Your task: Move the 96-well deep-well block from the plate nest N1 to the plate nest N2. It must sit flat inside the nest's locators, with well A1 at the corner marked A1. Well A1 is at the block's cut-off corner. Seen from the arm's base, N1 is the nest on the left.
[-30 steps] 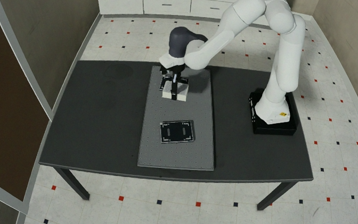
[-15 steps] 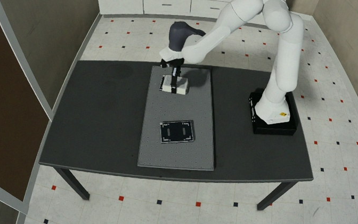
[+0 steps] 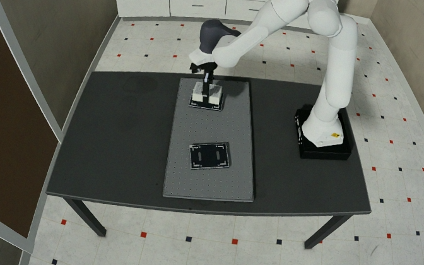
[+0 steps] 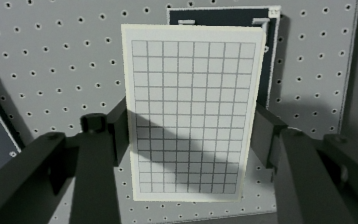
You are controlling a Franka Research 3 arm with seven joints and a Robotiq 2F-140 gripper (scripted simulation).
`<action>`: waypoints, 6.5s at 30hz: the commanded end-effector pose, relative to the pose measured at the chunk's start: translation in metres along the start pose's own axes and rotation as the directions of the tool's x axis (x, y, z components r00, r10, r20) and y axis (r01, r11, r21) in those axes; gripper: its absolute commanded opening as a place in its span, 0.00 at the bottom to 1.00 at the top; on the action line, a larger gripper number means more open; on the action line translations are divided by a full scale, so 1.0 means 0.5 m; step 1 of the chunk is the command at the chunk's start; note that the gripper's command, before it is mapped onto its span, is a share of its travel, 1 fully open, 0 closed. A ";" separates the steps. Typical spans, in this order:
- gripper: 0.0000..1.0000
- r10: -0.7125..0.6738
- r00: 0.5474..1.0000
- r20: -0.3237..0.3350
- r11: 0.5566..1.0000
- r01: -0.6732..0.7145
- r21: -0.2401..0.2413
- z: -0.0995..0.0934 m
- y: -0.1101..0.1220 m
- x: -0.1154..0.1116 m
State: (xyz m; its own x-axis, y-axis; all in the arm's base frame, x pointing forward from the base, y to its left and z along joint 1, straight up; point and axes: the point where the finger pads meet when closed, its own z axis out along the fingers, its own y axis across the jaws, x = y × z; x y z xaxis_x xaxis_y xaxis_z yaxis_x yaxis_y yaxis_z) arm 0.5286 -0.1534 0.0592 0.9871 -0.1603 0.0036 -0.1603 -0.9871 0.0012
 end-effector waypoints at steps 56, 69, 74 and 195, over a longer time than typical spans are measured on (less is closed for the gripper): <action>0.60 -0.039 0.999 0.003 0.999 0.039 0.005 0.000 0.084 0.020; 0.60 -0.039 0.999 0.003 0.999 0.039 0.005 0.033 0.083 0.021; 0.60 -0.039 0.999 0.003 0.999 0.039 0.005 0.050 0.083 0.022; 0.60 -0.039 0.999 0.003 0.999 0.039 0.005 0.137 0.087 0.019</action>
State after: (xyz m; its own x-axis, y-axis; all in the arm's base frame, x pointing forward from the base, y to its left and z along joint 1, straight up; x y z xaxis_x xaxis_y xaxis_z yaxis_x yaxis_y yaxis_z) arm 0.5311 -0.1958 -0.0088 0.9920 -0.1259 -0.0014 -0.1259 -0.9920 -0.0060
